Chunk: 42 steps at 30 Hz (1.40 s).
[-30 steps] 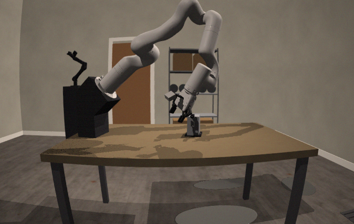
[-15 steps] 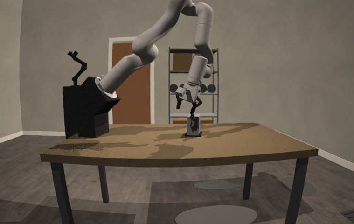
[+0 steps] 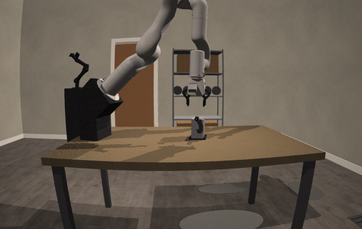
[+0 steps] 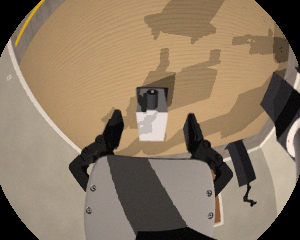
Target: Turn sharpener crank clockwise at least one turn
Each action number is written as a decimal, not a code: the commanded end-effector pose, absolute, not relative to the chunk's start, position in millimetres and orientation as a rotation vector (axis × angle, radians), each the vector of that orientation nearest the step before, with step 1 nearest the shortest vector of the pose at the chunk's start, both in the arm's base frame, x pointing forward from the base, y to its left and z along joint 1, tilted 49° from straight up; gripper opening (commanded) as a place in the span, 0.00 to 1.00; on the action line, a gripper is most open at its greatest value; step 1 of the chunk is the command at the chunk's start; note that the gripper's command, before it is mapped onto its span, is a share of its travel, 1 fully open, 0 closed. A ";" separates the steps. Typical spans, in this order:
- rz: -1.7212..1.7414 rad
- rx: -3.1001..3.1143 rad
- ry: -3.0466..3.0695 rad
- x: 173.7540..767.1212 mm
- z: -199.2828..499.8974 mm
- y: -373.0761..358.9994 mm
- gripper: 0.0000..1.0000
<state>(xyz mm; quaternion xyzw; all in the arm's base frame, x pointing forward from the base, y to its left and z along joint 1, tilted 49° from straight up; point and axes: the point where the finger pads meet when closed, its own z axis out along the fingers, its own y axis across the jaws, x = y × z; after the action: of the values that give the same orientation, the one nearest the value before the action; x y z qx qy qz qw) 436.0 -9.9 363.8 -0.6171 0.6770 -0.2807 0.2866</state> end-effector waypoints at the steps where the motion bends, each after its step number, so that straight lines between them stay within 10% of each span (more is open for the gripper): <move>1: -0.778 -1.656 1.772 434.9 368.9 -5.1 1.00; 8: -0.778 -1.656 1.772 434.9 368.9 -5.1 1.00; 9: -0.778 -1.656 1.772 434.9 368.9 -5.1 0.00; 42: -0.778 -1.656 1.772 434.9 368.9 -5.1 0.00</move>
<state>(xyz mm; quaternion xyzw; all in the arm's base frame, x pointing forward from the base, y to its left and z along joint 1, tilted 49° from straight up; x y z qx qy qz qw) 434.6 -5.1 368.3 -0.6219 0.6653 -0.2915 0.2927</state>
